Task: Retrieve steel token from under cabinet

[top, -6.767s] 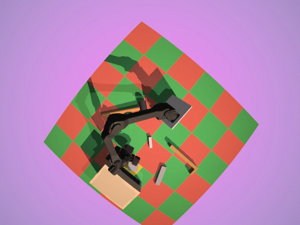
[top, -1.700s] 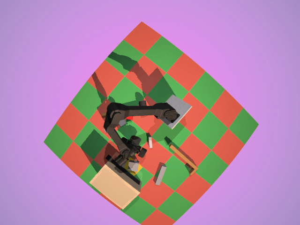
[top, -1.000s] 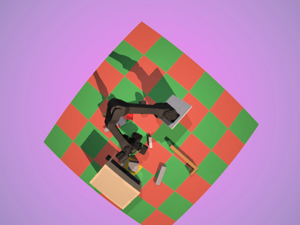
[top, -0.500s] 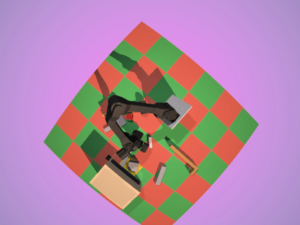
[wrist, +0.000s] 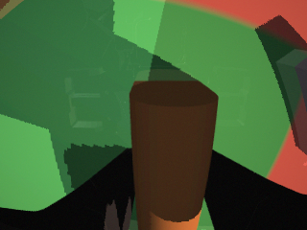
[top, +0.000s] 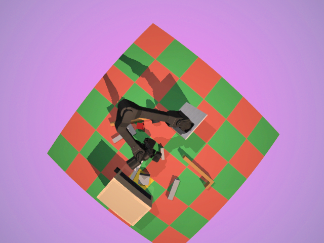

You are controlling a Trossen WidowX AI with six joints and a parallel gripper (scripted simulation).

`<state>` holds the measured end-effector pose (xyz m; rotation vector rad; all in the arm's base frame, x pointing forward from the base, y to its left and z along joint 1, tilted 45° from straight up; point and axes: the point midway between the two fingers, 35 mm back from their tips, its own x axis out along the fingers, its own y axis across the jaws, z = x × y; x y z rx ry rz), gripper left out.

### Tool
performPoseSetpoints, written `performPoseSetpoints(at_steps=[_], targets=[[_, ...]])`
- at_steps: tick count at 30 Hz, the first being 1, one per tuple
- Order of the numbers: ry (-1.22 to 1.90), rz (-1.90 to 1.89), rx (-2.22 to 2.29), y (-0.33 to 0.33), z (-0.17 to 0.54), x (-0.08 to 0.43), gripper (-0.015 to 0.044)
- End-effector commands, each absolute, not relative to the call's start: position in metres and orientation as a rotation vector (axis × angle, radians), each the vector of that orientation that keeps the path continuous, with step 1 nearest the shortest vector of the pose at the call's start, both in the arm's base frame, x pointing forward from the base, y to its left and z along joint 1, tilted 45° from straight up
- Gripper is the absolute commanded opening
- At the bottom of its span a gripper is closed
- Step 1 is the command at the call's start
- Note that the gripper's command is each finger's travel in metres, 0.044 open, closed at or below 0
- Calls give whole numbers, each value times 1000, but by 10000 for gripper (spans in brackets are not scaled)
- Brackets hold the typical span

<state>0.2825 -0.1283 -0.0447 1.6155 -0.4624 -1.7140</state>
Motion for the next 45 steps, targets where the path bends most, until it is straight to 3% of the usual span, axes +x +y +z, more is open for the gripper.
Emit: performPoseSetpoints(at_steps=[1, 43, 45], targets=[[-455, -1722, 1607, -130, -45, 274, 0], [-451, -1720, 1603, -139, -34, 242, 0], [-458, -1721, 1605, -142, -34, 242, 53]])
